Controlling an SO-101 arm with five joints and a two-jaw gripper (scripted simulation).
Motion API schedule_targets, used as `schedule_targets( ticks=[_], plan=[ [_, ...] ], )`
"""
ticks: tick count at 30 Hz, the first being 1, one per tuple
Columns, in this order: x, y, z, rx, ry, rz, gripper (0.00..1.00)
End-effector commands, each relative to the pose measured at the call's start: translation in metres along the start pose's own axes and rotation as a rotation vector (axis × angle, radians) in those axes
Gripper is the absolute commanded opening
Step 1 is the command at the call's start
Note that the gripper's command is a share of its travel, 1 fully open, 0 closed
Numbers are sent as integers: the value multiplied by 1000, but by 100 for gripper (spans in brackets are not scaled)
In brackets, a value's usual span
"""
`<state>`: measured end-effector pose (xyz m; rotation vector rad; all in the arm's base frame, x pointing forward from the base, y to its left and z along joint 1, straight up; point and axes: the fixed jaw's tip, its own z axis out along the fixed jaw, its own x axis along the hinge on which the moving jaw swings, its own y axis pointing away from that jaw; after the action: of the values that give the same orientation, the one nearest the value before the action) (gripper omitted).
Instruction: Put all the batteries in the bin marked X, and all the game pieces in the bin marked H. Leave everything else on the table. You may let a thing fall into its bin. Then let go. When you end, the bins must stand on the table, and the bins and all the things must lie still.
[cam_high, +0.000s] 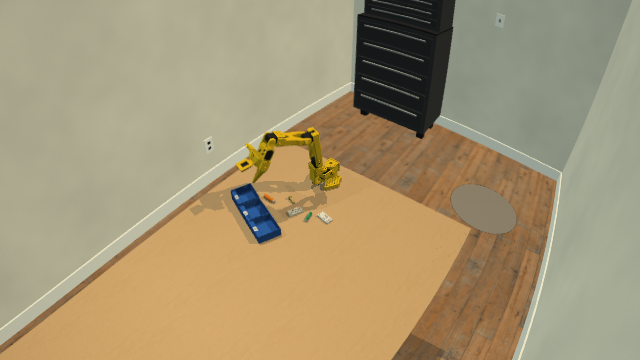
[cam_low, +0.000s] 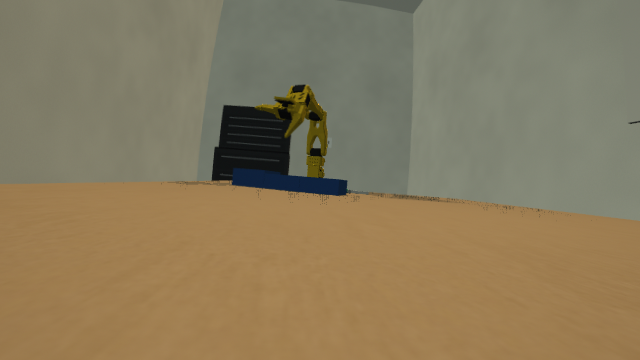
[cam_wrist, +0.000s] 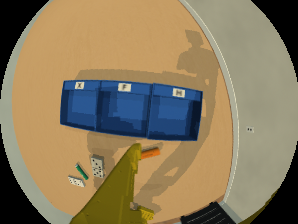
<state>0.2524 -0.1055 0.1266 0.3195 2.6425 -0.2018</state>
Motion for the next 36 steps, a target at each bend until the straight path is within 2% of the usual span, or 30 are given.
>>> schedule_targets(
  ticks=[1, 7, 11, 36],
  plan=[
    [-19, -14, -3, 35, -85, 17, 100],
    [-32, -44, 8, 94, -139, 56, 100],
    [-35, -54, 11, 114, -156, 69, 100],
    [-35, -55, 9, 119, -160, 71, 100]
  ],
)
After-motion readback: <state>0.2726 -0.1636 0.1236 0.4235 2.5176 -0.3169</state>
